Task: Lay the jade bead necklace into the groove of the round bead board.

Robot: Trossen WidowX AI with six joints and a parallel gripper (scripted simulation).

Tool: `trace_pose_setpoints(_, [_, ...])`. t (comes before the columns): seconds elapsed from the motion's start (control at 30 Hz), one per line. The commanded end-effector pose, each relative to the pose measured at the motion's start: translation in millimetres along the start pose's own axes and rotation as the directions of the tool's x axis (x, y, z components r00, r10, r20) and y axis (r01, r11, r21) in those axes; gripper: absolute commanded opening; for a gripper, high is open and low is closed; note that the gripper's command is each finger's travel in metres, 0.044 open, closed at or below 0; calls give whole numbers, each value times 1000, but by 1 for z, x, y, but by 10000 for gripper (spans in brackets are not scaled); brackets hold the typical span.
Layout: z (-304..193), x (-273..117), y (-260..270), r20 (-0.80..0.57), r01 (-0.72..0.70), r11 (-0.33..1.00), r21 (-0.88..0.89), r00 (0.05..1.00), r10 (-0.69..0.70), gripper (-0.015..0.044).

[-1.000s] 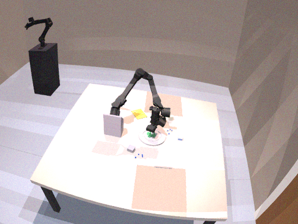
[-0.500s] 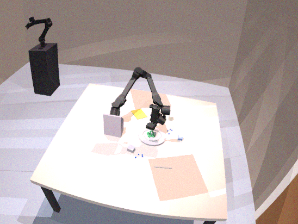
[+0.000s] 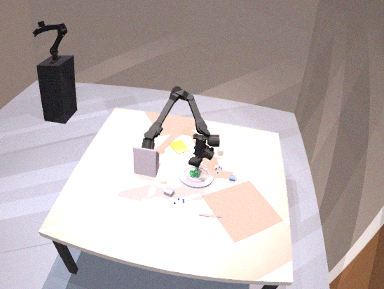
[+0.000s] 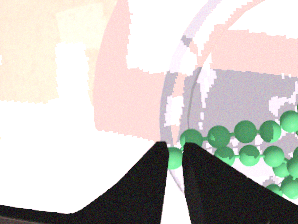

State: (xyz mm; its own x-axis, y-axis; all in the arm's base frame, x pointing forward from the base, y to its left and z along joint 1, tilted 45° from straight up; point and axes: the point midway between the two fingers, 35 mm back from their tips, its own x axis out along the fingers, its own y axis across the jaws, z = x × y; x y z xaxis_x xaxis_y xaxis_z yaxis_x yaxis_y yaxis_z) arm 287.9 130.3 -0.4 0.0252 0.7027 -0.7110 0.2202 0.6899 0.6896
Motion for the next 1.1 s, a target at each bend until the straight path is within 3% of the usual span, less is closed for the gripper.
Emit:
trace_pose_setpoints(0.0, [0,0,0,-2,1,1000,-2,1000,-1,53])
trace_pose_setpoints(0.5, [-2,-2,-1,-6,3,1000,8,1000,-3,440])
trace_pose_setpoints(1.07, [-2,-4,-1,-11,3,1000,8,1000,-3,440])
